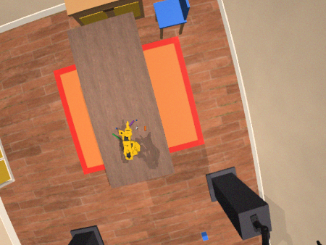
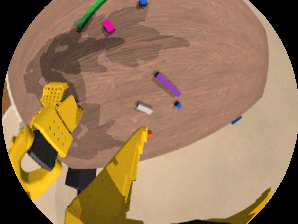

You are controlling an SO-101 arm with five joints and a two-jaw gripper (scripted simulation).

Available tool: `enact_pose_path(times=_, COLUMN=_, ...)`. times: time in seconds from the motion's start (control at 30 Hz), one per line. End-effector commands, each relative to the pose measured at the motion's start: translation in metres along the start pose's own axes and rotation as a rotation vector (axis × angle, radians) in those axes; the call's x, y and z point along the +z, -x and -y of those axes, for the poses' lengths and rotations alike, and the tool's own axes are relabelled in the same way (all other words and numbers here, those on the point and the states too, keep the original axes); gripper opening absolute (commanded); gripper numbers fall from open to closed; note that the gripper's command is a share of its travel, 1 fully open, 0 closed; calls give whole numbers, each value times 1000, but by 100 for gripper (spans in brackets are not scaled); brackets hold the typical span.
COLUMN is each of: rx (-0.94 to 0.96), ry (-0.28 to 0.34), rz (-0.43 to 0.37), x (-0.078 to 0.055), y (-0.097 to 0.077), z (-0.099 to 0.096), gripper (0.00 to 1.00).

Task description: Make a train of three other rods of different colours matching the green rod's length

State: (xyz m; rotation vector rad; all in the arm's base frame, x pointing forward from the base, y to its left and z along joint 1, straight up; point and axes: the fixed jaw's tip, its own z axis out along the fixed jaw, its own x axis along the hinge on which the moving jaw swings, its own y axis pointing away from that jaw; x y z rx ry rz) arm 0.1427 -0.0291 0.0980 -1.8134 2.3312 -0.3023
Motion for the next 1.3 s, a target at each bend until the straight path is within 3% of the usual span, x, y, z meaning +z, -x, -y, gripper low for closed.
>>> enact_pose_path(times=0.0, rx=10, ry=-50, rz=2, x=-6, y=0, z=6, gripper=100)
enact_pose_path(times=0.27, rx=57, ry=-50, rz=-12, x=-6, y=-8, z=7, gripper=100)
enact_pose_path(times=0.87, rx=371, ry=-54, rz=-106, x=-8, y=-56, z=-1, gripper=100)
enact_pose_path(times=1.27, rx=393, ry=-55, rz=-113, x=-9, y=-59, z=-3, gripper=100)
